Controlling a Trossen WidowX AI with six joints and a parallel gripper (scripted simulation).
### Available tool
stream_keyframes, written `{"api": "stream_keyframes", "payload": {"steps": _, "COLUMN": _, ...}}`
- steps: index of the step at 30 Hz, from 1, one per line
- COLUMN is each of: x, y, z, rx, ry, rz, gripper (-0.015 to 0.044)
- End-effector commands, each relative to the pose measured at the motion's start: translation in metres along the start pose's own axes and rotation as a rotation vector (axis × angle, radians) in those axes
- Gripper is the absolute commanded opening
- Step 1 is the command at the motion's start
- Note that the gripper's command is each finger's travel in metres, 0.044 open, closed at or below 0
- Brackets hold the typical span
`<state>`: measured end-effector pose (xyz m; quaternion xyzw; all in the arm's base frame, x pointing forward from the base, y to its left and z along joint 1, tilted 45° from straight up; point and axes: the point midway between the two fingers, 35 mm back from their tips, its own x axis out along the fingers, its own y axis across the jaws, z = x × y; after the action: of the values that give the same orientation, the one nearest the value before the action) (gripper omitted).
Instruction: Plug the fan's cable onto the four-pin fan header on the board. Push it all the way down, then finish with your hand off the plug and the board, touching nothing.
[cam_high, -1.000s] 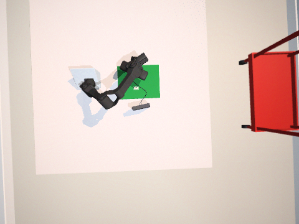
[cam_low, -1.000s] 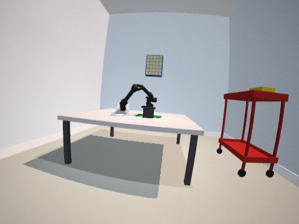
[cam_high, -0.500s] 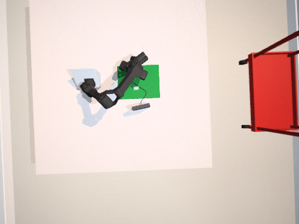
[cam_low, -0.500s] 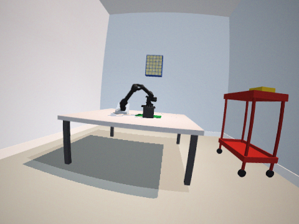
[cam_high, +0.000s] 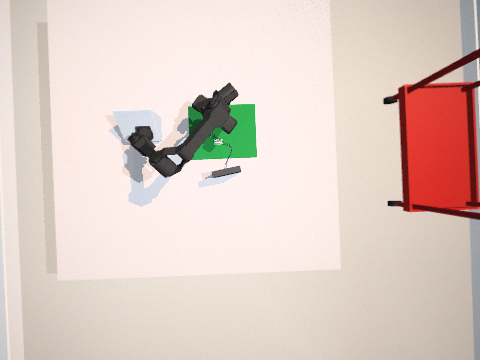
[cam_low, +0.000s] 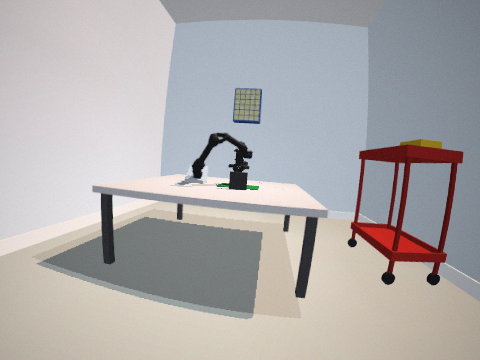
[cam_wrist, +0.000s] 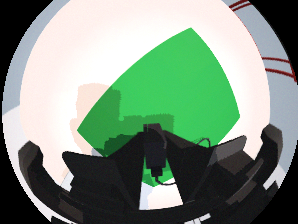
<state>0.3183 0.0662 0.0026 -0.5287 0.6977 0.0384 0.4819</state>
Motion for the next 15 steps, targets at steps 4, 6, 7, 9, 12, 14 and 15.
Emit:
{"api": "stream_keyframes", "payload": {"steps": 4, "x": -0.002, "y": -0.017, "z": -0.017, "rx": 0.229, "ry": -0.002, "rz": -0.003, "gripper": 0.0}}
{"api": "stream_keyframes", "payload": {"steps": 6, "x": -0.002, "y": -0.021, "z": -0.022, "rx": 0.299, "ry": -0.002, "rz": -0.004, "gripper": 0.0}}
{"api": "stream_keyframes", "payload": {"steps": 7, "x": -0.002, "y": -0.023, "z": -0.025, "rx": 0.333, "ry": -0.002, "rz": -0.004, "gripper": 0.0}}
{"api": "stream_keyframes", "payload": {"steps": 9, "x": -0.002, "y": -0.028, "z": -0.03, "rx": 0.403, "ry": -0.001, "rz": -0.004, "gripper": 0.0}}
{"api": "stream_keyframes", "payload": {"steps": 12, "x": -0.001, "y": -0.034, "z": -0.038, "rx": 0.507, "ry": -0.001, "rz": -0.005, "gripper": 0.0}}
{"api": "stream_keyframes", "payload": {"steps": 14, "x": -0.001, "y": -0.038, "z": -0.043, "rx": 0.576, "ry": -0.001, "rz": -0.005, "gripper": 0.0}}
{"api": "stream_keyframes", "payload": {"steps": 15, "x": -0.001, "y": -0.04, "z": -0.046, "rx": 0.611, "ry": -0.001, "rz": -0.005, "gripper": 0.0}}
